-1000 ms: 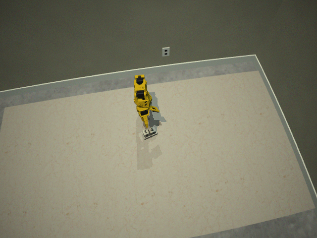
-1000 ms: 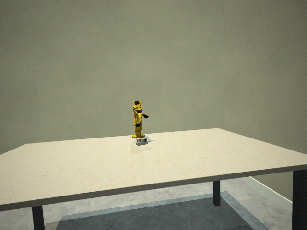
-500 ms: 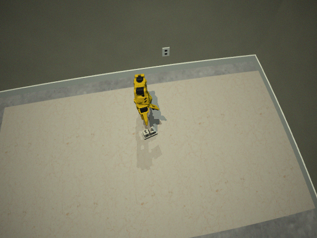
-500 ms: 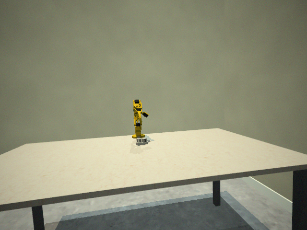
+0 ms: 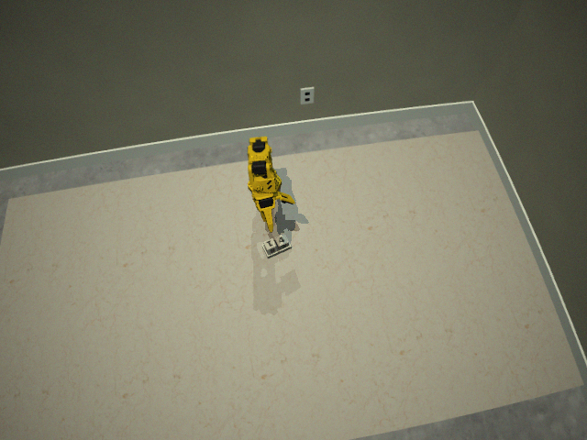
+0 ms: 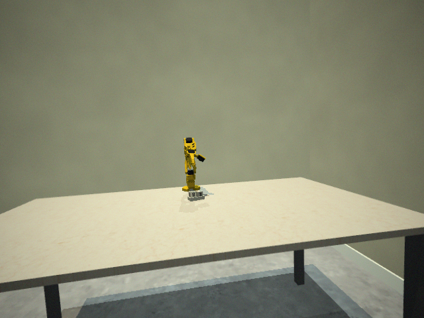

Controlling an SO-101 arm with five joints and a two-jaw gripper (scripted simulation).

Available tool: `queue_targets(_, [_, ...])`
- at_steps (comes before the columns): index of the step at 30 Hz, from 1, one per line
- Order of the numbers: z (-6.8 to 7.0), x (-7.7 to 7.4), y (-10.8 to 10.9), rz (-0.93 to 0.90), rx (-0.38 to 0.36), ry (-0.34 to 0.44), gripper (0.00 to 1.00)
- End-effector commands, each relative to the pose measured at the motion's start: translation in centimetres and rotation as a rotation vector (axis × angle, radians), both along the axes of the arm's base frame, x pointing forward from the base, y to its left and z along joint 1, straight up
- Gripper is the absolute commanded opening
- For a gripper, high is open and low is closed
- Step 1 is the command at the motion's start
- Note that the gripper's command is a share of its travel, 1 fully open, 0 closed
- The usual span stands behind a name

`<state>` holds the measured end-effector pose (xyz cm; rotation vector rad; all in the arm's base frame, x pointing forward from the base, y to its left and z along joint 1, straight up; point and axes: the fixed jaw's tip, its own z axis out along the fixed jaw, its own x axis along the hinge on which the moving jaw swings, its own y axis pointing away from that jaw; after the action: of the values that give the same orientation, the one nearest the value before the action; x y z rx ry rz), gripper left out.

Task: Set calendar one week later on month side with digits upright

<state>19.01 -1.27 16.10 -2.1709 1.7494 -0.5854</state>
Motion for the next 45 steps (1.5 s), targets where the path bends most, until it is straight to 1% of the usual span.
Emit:
queue_targets(1, [1.1,0.1,0.2,-0.032,0.022,-0.056,0.35])
queue_targets(10, [1.1,0.2,0.3,-0.155,0.096,-0.06,0.35])
queue_targets(12, [1.1,0.2,0.3,-0.155,0.096,-0.06,0.35])
queue_targets(19, [1.2,0.4,0.5,-0.297,0.18,-0.064,0.35])
queue_targets(27, [1.3,0.7,0.7,-0.505,0.305,-0.069,0.35])
queue_targets(29, [1.3,0.7,0.7,-0.505,0.305,-0.069,0.35])
queue_targets(36, [1.4,1.0,0.9,-0.721,0.434,-0.074,0.35])
queue_targets(44, [1.7,1.5,1.1,-0.996,0.598,-0.078,0.35])
queue_targets(45, [1.7,1.5,1.1,-0.996,0.598,-0.078,0.35])
